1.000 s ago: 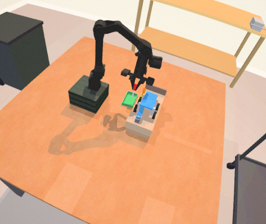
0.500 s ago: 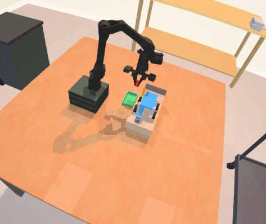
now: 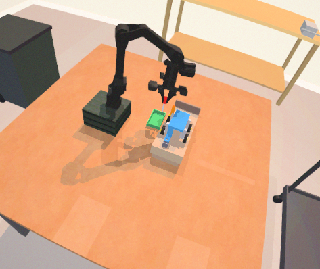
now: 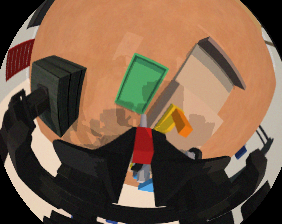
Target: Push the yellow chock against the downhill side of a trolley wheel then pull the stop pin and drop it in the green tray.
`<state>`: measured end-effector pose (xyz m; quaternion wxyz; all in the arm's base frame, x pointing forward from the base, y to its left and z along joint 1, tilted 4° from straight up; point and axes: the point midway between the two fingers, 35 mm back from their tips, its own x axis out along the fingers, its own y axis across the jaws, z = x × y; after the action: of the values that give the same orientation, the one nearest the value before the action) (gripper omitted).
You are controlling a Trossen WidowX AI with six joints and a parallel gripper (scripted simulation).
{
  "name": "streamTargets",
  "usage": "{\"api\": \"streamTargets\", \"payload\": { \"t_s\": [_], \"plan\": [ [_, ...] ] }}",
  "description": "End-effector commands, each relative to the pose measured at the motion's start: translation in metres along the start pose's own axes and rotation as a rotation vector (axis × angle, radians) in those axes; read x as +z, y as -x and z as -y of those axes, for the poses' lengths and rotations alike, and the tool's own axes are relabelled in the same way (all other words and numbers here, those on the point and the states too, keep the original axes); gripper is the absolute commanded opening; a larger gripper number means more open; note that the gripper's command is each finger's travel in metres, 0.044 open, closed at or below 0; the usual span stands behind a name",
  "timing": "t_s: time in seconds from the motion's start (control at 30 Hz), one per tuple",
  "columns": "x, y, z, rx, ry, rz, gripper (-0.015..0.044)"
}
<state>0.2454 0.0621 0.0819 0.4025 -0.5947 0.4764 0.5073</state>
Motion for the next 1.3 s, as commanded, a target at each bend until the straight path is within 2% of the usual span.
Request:
{"api": "streamTargets", "payload": {
  "t_s": [0.0, 1.1, 1.27],
  "plan": [
    [-0.0004, 0.0000, -0.0007, -0.015, 0.133, 0.024, 0.0000],
    [-0.0068, -0.0004, -0.0020, -0.172, 1.146, 0.138, 0.0000],
    [-0.0071, -0.0004, -0.0020, -0.183, 1.192, 0.139, 0.0000]
  ]
}}
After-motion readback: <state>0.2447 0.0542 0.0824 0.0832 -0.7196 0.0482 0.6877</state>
